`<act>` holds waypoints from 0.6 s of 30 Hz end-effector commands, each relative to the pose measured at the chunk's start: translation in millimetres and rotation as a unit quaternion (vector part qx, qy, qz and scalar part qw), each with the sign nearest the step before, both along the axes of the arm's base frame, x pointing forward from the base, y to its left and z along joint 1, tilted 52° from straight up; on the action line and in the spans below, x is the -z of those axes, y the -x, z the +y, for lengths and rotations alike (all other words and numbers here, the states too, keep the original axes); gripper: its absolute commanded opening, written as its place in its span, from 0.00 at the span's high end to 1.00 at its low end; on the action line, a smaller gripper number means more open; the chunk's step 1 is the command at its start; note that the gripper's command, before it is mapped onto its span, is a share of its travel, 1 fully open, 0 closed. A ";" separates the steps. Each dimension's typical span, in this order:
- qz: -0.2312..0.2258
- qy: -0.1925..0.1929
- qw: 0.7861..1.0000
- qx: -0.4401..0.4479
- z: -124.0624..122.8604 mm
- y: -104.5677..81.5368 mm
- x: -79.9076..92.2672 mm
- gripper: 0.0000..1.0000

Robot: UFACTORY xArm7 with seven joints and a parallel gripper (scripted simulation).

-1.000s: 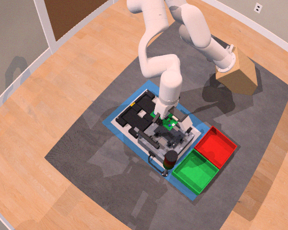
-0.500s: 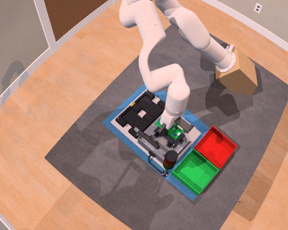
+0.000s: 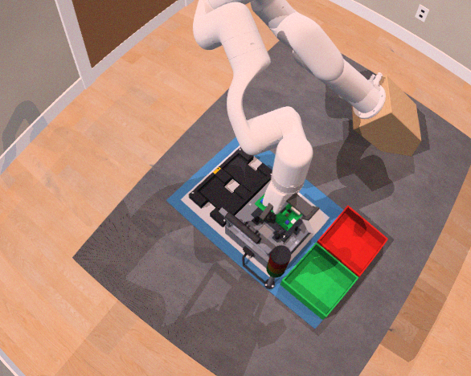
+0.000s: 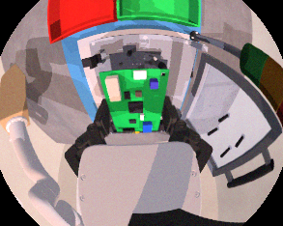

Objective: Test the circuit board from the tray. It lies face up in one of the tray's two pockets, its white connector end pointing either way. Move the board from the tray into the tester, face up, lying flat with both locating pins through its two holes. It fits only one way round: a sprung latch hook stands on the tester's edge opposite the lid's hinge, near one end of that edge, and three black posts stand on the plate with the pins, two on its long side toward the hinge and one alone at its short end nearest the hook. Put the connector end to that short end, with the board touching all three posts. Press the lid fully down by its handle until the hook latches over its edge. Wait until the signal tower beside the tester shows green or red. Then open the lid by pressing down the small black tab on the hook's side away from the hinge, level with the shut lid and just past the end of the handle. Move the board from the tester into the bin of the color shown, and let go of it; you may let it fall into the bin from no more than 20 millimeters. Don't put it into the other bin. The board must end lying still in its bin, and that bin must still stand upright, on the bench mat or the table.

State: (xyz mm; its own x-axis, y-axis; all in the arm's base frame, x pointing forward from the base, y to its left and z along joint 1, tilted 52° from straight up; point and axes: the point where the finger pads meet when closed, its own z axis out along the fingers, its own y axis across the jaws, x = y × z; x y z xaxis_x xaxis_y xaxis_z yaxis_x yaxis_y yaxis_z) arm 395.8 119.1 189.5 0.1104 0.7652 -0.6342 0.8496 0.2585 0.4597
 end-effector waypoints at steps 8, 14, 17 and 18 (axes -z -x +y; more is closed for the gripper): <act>-0.001 0.000 1.000 -0.002 1.8 -0.2 -0.8 0.21; -0.001 0.000 1.000 -0.002 1.3 -0.7 -0.2 0.21; -0.001 0.000 1.000 -0.002 0.2 -1.7 1.0 0.21; -0.001 0.000 1.000 -0.002 -0.3 -2.2 1.5 0.21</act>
State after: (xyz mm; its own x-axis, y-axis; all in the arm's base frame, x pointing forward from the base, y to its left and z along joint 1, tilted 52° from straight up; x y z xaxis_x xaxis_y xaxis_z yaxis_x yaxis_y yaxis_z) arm 396.5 118.5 188.6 0.1095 0.7651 -0.6346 0.8497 0.2593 0.4592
